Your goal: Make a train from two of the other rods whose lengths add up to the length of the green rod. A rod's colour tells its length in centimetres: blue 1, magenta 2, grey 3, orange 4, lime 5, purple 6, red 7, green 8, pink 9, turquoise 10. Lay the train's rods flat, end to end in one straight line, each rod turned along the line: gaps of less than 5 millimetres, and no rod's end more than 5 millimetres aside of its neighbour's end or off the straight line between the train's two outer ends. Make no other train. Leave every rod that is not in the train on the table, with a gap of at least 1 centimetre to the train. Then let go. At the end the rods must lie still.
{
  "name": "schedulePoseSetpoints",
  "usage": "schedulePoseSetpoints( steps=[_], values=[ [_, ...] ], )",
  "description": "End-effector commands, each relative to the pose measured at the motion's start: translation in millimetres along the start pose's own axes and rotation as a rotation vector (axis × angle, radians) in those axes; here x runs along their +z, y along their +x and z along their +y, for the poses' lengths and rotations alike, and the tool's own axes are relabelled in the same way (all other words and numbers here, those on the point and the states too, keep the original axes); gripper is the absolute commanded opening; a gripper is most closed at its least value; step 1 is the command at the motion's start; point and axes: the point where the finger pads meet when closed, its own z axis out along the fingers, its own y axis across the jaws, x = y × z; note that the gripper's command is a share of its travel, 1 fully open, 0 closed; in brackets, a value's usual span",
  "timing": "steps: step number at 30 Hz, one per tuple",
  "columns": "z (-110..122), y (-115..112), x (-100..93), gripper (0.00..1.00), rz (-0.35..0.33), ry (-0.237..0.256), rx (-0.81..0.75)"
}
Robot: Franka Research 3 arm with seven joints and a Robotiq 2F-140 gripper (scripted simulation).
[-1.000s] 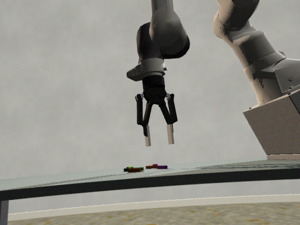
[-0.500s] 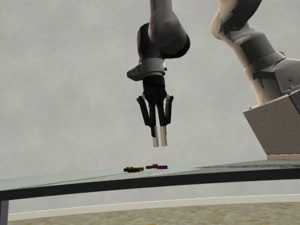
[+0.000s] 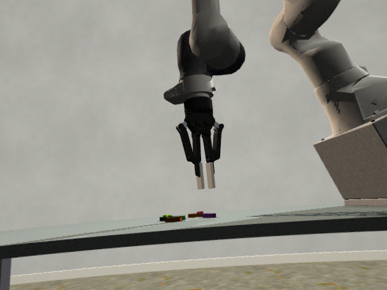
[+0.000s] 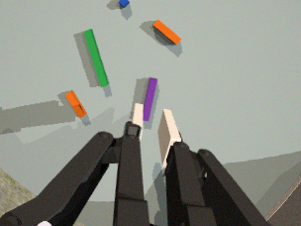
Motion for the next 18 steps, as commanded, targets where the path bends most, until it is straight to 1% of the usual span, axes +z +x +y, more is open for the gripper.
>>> schedulePoseSetpoints(
  steps=[1, 7, 14, 18],
  values=[
    [-0.3, 1.6, 0.6, 0.15, -0.004, 0.014, -0.018],
    [-0.3, 1.6, 4.7, 0.15, -0.004, 0.015, -0.018],
    [-0.3, 1.7, 16.9, 0.15, -0.004, 0.015, -0.018],
    [-0.2, 1.7, 20.4, 0.15, -0.004, 0.015, -0.018]
  ],
)
